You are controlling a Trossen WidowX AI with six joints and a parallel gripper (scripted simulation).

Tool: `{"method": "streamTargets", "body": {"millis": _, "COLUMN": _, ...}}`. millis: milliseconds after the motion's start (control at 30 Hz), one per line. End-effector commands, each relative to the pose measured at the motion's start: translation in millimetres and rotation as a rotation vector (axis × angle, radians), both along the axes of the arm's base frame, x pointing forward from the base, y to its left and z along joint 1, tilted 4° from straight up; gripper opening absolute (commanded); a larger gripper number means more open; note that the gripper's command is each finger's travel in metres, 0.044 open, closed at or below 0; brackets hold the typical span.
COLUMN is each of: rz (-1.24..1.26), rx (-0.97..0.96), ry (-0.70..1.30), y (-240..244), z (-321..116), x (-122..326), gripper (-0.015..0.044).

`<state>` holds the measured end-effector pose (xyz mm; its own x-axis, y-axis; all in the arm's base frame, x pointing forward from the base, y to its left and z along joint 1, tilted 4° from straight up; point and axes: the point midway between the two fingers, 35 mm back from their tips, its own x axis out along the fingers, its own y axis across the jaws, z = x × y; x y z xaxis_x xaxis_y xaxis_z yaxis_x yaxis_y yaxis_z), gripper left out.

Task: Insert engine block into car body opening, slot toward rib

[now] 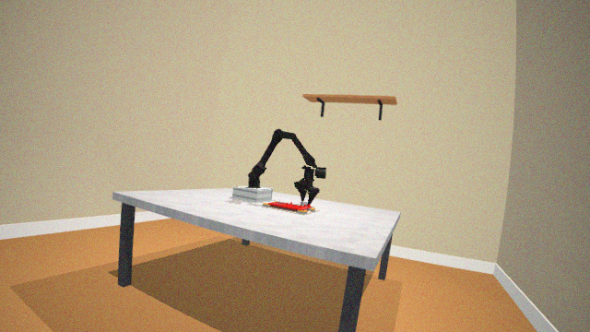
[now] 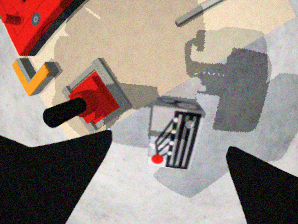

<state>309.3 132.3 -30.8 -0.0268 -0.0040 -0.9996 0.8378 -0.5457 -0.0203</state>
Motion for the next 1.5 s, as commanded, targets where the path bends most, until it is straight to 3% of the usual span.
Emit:
{"method": "streamTargets", "body": {"millis": 0, "rz": -0.004, "rx": -0.011, "ry": 0.016, "y": -2, "z": -9, "x": -4, "gripper": 0.0440}}
{"method": "streamTargets", "body": {"millis": 100, "rz": -0.004, "rx": -0.011, "ry": 0.016, "y": -2, "z": -9, "x": -4, "gripper": 0.0440}}
{"method": "streamTargets", "body": {"millis": 500, "rz": -0.004, "rx": -0.011, "ry": 0.016, "y": -2, "z": -9, "x": -4, "gripper": 0.0125}}
{"method": "streamTargets", "body": {"millis": 733, "rz": -0.004, "rx": -0.011, "ry": 0.016, "y": -2, "z": -9, "x": -4, "gripper": 0.0078}}
{"method": "streamTargets", "body": {"millis": 833, "rz": -0.004, "rx": -0.011, "ry": 0.016, "y": -2, "z": -7, "x": -4, "gripper": 0.0000}}
{"method": "streamTargets", "body": {"millis": 1467, "rz": -0.004, "rx": -0.010, "ry": 0.015, "y": 1, "z": 50, "x": 5, "gripper": 0.0000}}
